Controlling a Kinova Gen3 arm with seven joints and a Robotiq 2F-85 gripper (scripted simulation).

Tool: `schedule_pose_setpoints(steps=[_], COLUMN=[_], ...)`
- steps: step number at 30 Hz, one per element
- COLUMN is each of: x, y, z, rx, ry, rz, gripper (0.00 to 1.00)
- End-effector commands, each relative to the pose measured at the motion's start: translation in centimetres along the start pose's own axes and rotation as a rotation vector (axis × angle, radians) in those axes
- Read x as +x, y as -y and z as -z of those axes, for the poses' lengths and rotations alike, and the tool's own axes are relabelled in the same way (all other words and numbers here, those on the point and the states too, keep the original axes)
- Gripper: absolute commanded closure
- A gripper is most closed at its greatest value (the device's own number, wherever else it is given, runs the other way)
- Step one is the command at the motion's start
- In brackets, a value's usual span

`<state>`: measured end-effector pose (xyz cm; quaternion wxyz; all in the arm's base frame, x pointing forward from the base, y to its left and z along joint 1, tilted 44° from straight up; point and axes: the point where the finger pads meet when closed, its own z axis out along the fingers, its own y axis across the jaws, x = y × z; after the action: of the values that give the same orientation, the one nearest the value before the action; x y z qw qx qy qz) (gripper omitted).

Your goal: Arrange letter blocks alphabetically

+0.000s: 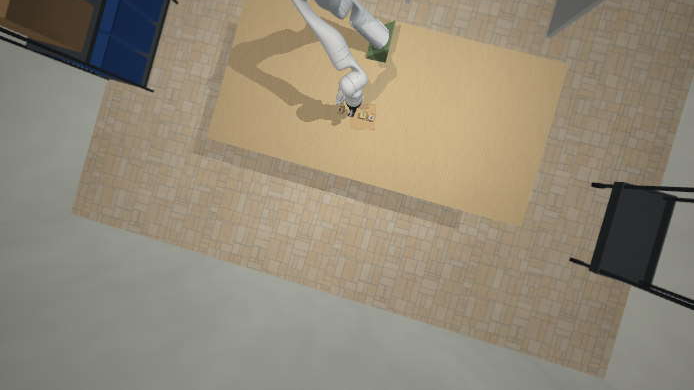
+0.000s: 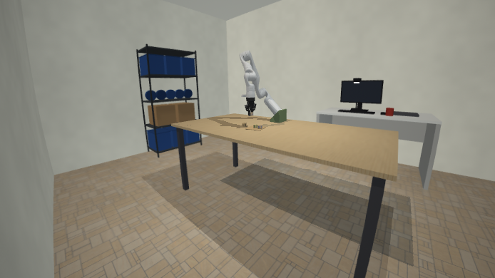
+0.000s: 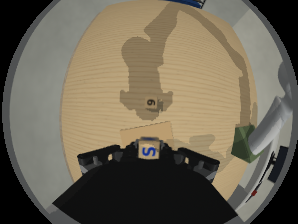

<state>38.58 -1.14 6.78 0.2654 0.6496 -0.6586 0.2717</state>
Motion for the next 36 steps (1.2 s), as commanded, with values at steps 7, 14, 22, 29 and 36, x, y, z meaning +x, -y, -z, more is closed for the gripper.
schedule_pose_setpoints(steps=[7, 14, 22, 29, 36], x=[0.0, -0.1, -0.1, -0.2, -0.2], y=[0.0, 0.0, 0.0, 0.0, 0.0], z=[0.1, -0.5, -2.8, -6.2, -8.2], rx=[0.002, 0.004, 0.004, 0.004, 0.004], ry=[0.002, 0.006, 0.006, 0.006, 0.006], rz=[0.000, 0.000, 0.000, 0.000, 0.000], gripper=[0.74, 0.74, 0.74, 0.74, 0.74])
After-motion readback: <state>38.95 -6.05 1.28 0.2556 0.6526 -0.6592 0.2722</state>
